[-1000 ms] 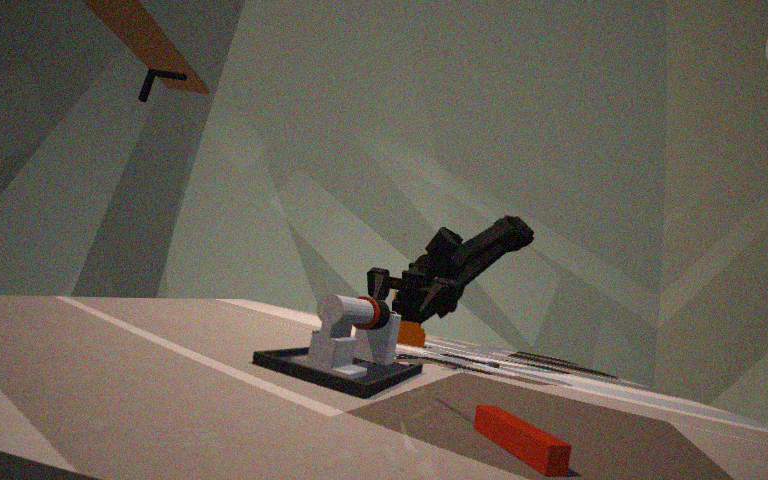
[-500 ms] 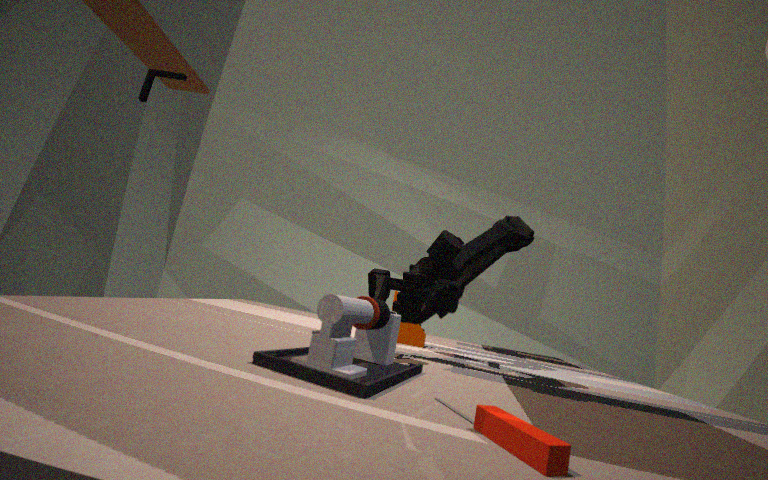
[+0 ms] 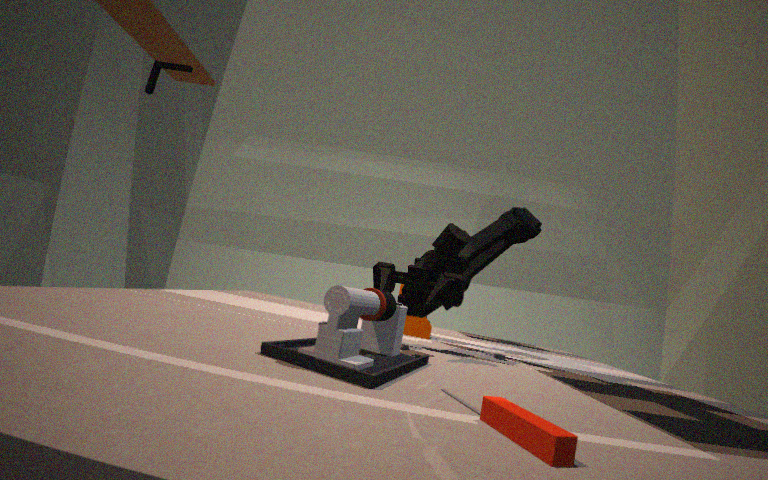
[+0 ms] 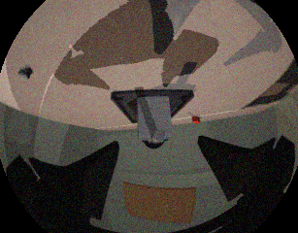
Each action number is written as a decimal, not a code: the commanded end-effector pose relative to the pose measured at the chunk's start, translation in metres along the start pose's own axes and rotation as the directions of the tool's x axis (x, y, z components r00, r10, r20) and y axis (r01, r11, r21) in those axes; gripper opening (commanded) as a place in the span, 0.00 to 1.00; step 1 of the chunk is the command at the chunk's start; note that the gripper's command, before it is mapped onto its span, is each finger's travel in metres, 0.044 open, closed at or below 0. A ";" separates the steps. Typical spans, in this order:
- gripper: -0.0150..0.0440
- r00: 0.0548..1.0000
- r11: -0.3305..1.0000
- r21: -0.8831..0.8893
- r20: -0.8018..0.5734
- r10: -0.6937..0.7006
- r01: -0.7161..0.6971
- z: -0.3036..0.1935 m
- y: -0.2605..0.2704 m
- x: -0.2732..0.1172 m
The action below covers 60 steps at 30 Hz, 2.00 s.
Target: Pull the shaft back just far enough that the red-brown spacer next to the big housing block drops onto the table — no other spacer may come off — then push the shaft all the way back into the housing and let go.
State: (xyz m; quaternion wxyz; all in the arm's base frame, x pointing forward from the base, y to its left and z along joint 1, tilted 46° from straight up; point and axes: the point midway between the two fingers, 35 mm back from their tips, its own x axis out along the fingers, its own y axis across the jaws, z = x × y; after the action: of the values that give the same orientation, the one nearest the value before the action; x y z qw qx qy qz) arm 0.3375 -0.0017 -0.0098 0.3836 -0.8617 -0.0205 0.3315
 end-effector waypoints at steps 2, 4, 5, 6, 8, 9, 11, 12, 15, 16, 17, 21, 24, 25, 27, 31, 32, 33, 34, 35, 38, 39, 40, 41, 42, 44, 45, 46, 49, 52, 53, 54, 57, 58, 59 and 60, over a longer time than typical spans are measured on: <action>1.00 1.000 1.000 0.002 -0.007 0.000 0.000 -0.003 -0.001 0.009; 1.00 1.000 1.000 0.002 -0.007 0.000 0.000 -0.003 -0.001 0.012; 1.00 1.000 1.000 0.002 -0.007 0.000 0.000 -0.003 -0.001 0.014; 1.00 1.000 1.000 0.002 -0.007 0.000 0.000 -0.003 -0.001 0.015; 1.00 1.000 1.000 0.002 -0.007 0.000 0.000 -0.003 -0.001 0.019; 1.00 1.000 1.000 0.002 -0.007 0.000 0.000 -0.003 -0.001 0.020; 1.00 1.000 1.000 0.002 -0.007 -0.001 0.001 -0.003 -0.001 0.024; 1.00 1.000 1.000 0.002 -0.007 -0.001 0.001 -0.003 0.000 0.025; 1.00 1.000 1.000 0.002 -0.008 -0.001 0.001 -0.003 0.000 0.030; 1.00 1.000 1.000 0.002 -0.008 -0.001 0.001 -0.003 0.000 0.031; 1.00 1.000 1.000 0.002 -0.008 -0.001 0.001 -0.003 0.000 0.033; 1.00 1.000 1.000 0.002 -0.008 -0.001 0.001 -0.002 0.000 0.036; 1.00 1.000 1.000 0.002 -0.008 -0.001 0.001 -0.002 0.000 0.036; 1.00 1.000 1.000 0.002 -0.008 -0.001 0.001 -0.002 0.000 0.036; 1.00 1.000 1.000 0.002 -0.008 -0.001 0.001 -0.002 0.000 0.036; 1.00 1.000 1.000 0.002 -0.008 -0.001 0.001 -0.002 0.000 0.036; 1.00 1.000 1.000 0.002 -0.008 -0.001 0.001 -0.002 0.000 0.036; 1.00 1.000 1.000 0.002 -0.008 -0.001 0.001 -0.002 0.000 0.036; 1.00 1.000 1.000 0.002 -0.008 -0.001 0.001 -0.002 0.000 0.036; 1.00 1.000 1.000 0.002 -0.008 -0.001 0.001 -0.002 0.000 0.036; 1.00 1.000 1.000 0.002 -0.008 -0.001 0.001 -0.002 0.000 0.036; 1.00 1.000 1.000 0.002 -0.008 -0.001 0.001 -0.002 0.000 0.036; 1.00 1.000 1.000 0.002 -0.008 -0.001 0.001 -0.002 0.000 0.036; 1.00 1.000 1.000 0.002 -0.008 -0.001 0.001 -0.002 0.000 0.036; 1.00 1.000 1.000 0.002 -0.008 -0.001 0.001 -0.002 0.000 0.036; 1.00 1.000 1.000 0.002 -0.008 -0.001 0.001 -0.002 0.000 0.036; 1.00 1.000 1.000 0.002 -0.008 -0.001 0.001 -0.002 0.000 0.036; 1.00 1.000 1.000 0.002 -0.008 -0.001 0.001 -0.002 0.000 0.036; 1.00 1.000 1.000 0.002 -0.008 -0.001 0.001 -0.002 0.000 0.036; 1.00 1.000 1.000 0.002 -0.008 -0.001 0.001 -0.002 0.000 0.036; 1.00 1.000 1.000 0.002 -0.008 -0.001 0.001 -0.002 0.000 0.036; 1.00 1.000 1.000 0.002 -0.008 -0.001 0.001 -0.002 0.000 0.036; 1.00 1.000 1.000 0.002 -0.008 -0.001 0.001 -0.003 0.000 0.038; 1.00 1.000 1.000 0.002 -0.008 -0.001 0.001 -0.003 0.000 0.038; 1.00 1.000 1.000 0.002 -0.008 -0.001 0.001 -0.003 0.000 0.040; 1.00 1.000 1.000 0.002 -0.008 -0.001 0.001 -0.003 0.000 0.041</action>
State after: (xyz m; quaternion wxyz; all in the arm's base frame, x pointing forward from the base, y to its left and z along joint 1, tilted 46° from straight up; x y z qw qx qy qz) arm 0.3674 0.0086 -0.0298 0.3835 -0.8623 -0.0215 0.3299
